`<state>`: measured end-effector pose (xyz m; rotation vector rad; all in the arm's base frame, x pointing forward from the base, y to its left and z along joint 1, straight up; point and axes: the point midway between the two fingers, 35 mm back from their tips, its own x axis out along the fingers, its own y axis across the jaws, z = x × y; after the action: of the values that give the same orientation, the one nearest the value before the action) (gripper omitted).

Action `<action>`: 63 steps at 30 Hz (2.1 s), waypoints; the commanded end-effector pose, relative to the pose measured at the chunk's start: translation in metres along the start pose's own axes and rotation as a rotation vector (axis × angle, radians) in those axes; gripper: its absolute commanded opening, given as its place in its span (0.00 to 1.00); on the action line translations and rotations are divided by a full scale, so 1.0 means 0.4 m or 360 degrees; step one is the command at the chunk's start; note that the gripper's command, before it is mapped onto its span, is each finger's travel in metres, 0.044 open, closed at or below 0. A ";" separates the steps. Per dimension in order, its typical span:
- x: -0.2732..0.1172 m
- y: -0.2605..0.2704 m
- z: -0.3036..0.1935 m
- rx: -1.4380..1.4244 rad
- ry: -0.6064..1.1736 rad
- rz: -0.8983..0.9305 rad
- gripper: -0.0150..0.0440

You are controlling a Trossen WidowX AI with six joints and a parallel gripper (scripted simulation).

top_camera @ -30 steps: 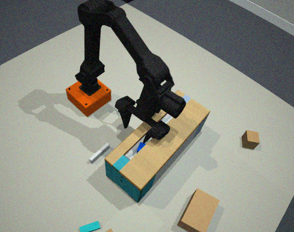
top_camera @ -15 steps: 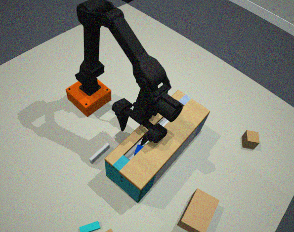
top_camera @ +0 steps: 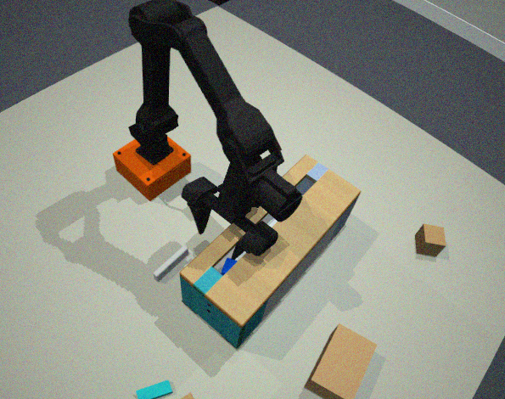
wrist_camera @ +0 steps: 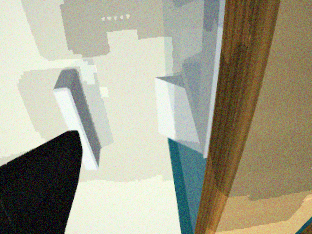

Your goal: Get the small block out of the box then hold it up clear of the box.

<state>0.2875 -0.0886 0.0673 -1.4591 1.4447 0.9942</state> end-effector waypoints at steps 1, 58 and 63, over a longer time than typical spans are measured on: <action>0.008 -0.001 -0.024 -0.0001 0.0000 -0.0003 0.93; -0.097 0.073 -0.233 0.4314 -0.0530 0.0368 0.74; -0.097 0.079 -0.240 0.4798 -0.0585 0.0537 0.74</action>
<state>0.2626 -0.1614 0.1369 0.3366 1.3008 -0.5520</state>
